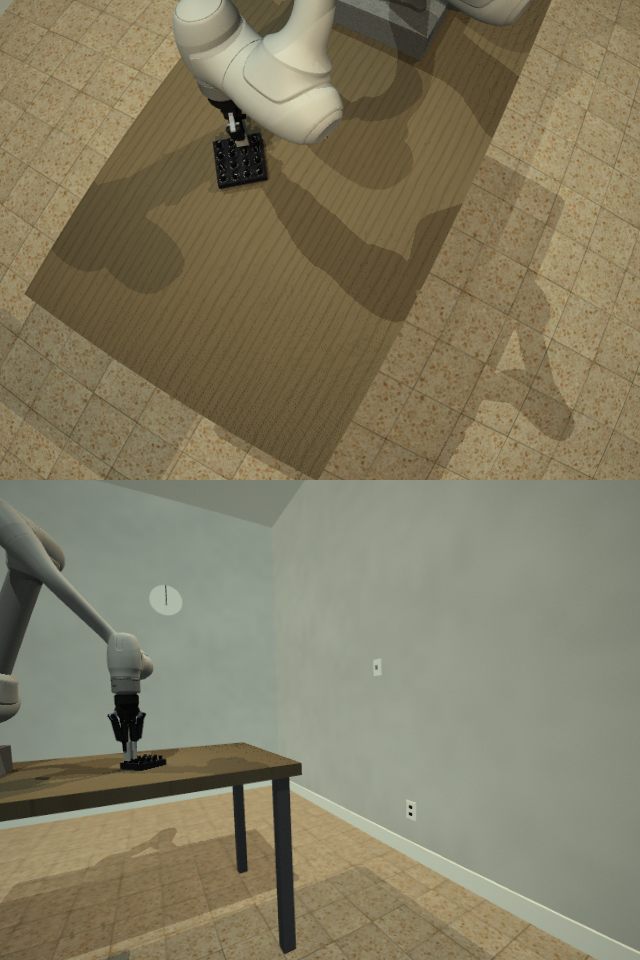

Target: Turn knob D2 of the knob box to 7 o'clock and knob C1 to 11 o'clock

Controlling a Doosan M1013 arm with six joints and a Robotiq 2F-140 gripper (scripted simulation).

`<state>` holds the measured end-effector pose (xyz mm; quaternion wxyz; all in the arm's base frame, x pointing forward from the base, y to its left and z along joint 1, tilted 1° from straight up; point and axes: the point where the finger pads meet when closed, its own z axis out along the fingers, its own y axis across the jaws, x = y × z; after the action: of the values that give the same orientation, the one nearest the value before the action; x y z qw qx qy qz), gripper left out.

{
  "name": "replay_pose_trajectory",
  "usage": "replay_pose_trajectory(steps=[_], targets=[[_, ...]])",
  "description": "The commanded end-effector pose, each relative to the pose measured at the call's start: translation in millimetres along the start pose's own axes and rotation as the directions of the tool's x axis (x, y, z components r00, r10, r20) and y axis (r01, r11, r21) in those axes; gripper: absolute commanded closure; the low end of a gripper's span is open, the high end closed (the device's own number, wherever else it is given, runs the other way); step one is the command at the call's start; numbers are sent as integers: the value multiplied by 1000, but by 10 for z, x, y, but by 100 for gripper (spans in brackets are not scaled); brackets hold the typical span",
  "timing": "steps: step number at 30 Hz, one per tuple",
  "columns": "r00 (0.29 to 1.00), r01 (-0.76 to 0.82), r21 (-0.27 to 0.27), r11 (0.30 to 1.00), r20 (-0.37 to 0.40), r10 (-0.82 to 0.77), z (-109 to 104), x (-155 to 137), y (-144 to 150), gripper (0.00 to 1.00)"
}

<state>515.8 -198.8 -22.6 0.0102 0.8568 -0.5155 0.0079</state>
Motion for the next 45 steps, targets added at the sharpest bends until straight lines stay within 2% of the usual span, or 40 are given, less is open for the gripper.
replay_pose_trajectory(steps=[1, 14, 30, 31, 38, 45], targets=[[1000, -2, 1, 1000, 4, 2, -12, -7, 5, 88], [1000, -2, 1, 1000, 4, 2, -329, -6, 5, 88], [1000, -2, 1, 1000, 4, 2, -354, -6, 5, 88], [1000, -2, 1, 1000, 4, 2, -355, -6, 5, 0], [1000, -2, 1, 1000, 4, 2, -406, -6, 5, 0], [1000, -2, 1, 1000, 4, 2, -699, -5, 5, 0]])
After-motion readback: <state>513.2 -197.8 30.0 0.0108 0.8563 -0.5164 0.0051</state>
